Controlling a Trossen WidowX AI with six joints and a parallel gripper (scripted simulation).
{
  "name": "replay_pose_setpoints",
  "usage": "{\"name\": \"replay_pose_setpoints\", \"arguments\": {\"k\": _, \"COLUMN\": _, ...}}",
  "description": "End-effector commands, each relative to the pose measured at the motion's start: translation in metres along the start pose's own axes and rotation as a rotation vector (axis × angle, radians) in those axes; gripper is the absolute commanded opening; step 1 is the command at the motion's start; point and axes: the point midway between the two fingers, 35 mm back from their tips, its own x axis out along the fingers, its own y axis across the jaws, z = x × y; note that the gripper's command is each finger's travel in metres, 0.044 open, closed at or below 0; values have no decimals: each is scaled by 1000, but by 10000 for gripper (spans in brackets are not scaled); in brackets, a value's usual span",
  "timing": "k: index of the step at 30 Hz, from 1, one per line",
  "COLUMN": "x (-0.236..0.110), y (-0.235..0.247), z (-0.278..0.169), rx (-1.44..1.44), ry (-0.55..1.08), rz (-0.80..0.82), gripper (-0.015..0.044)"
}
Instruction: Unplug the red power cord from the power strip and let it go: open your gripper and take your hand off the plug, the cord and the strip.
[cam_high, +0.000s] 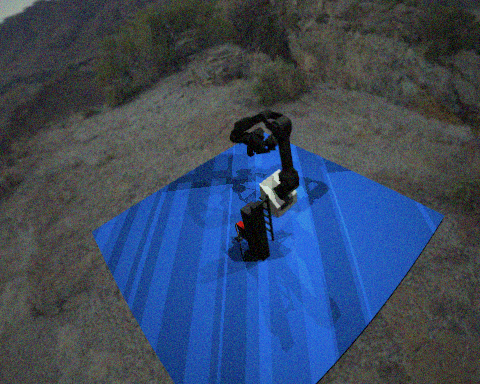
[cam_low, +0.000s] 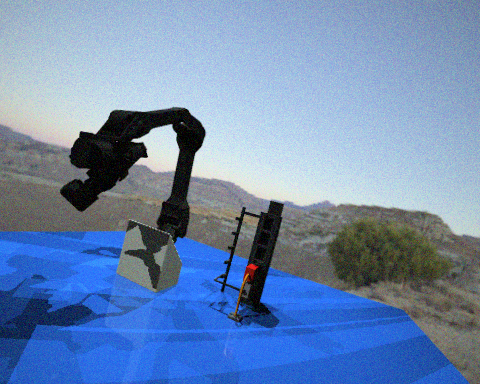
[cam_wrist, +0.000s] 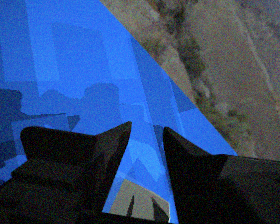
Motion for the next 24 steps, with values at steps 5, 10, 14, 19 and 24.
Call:
{"name": "replay_pose_setpoints", "arguments": {"k": 5, "x": -74, "y": 36, "z": -59, "rx": -156, "ry": 18, "rz": 247, "gripper": 160}}
{"name": "replay_pose_setpoints", "arguments": {"k": 10, "x": -111, "y": 50, "z": -104, "rx": -278, "ry": 31, "rz": 377, "gripper": 160}}
{"name": "replay_pose_setpoints", "arguments": {"k": 14, "x": -137, "y": 54, "z": -143, "rx": -369, "ry": 34, "rz": 465, "gripper": 160}}
{"name": "replay_pose_setpoints", "arguments": {"k": 19, "x": -162, "y": 54, "z": -193, "rx": -491, "ry": 50, "rz": 562, "gripper": 160}}
{"name": "replay_pose_setpoints", "arguments": {"k": 24, "x": -189, "y": 48, "z": -255, "rx": -650, "ry": 106, "rz": 673, "gripper": 160}}
